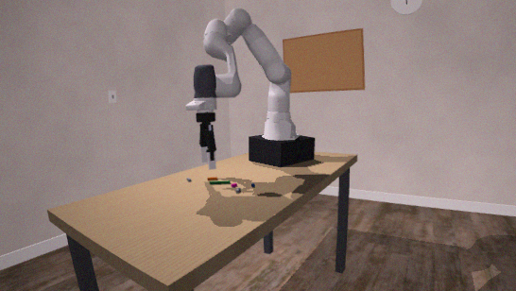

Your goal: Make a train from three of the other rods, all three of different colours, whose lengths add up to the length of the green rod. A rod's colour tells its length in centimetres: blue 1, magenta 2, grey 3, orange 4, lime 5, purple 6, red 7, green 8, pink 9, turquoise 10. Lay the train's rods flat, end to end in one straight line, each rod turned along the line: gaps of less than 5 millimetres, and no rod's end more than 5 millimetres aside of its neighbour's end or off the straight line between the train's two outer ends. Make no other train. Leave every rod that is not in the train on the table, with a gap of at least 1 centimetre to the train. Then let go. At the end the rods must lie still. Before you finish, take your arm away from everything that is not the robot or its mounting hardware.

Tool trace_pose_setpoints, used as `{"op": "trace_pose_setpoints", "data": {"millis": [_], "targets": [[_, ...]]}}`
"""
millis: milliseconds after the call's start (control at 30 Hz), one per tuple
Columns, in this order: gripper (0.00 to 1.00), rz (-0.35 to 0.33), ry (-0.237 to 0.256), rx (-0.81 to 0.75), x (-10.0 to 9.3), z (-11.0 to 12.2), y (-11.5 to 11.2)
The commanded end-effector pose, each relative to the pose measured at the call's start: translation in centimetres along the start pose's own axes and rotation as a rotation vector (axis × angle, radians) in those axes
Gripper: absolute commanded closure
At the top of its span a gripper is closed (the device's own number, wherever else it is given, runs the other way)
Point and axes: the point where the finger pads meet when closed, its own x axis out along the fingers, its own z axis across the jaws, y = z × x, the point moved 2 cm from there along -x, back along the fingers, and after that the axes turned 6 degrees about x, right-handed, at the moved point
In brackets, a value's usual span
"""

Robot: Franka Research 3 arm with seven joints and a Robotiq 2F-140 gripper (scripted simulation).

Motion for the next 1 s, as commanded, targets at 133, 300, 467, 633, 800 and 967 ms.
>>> {"op": "trace_pose_setpoints", "data": {"millis": [133,300,467,633,800,967], "targets": [[0.0,-0.014,-0.001,-0.236,0.1,0.8,-0.5],[0.0,-0.013,0.0,-0.322,0.1,1.2,-0.7],[0.0,-0.013,0.001,-0.39,0.0,1.5,-0.9],[0.0,-0.012,0.002,-0.486,0.0,2.0,-1.2],[0.0,-0.011,0.003,-0.57,0.0,2.3,-1.4],[0.0,-0.01,0.003,-0.605,0.0,2.5,-1.5]]}}
